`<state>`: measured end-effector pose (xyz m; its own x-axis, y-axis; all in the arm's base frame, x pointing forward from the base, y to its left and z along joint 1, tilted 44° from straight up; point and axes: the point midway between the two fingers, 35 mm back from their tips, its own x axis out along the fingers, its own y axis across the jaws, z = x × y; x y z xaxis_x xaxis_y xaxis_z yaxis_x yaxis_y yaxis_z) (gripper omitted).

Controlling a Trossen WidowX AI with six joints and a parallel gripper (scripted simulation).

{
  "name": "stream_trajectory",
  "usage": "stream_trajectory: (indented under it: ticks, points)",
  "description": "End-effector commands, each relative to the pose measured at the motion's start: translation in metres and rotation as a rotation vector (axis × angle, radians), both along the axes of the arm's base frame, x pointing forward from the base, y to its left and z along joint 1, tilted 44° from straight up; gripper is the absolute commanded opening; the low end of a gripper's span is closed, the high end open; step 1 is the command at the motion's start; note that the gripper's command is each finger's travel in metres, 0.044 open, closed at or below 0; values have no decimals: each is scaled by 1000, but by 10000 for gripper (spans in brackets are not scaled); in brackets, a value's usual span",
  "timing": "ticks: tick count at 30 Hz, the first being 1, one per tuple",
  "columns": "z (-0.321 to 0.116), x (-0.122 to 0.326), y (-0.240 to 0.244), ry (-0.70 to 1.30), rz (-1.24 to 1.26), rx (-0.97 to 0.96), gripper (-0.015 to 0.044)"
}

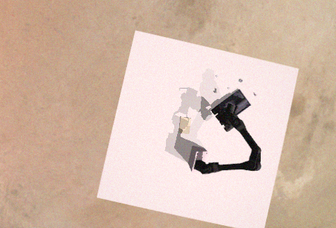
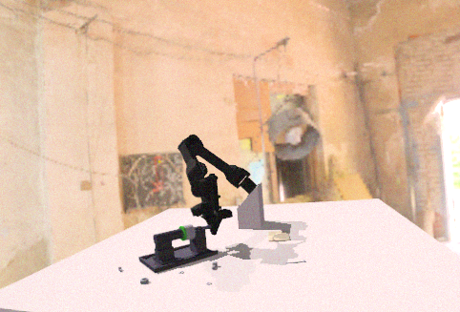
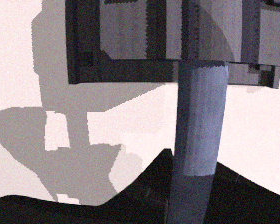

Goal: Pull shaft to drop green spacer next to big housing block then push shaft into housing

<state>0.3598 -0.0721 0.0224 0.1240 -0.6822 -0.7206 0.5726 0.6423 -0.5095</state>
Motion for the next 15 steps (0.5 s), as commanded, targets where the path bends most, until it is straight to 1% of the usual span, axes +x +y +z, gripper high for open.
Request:
stream_trajectory:
  ticks: [1,15]
  points:
    - [-1,-2,1,4,0,3,0]
    - [-2,-3,1,4,0,3,0]
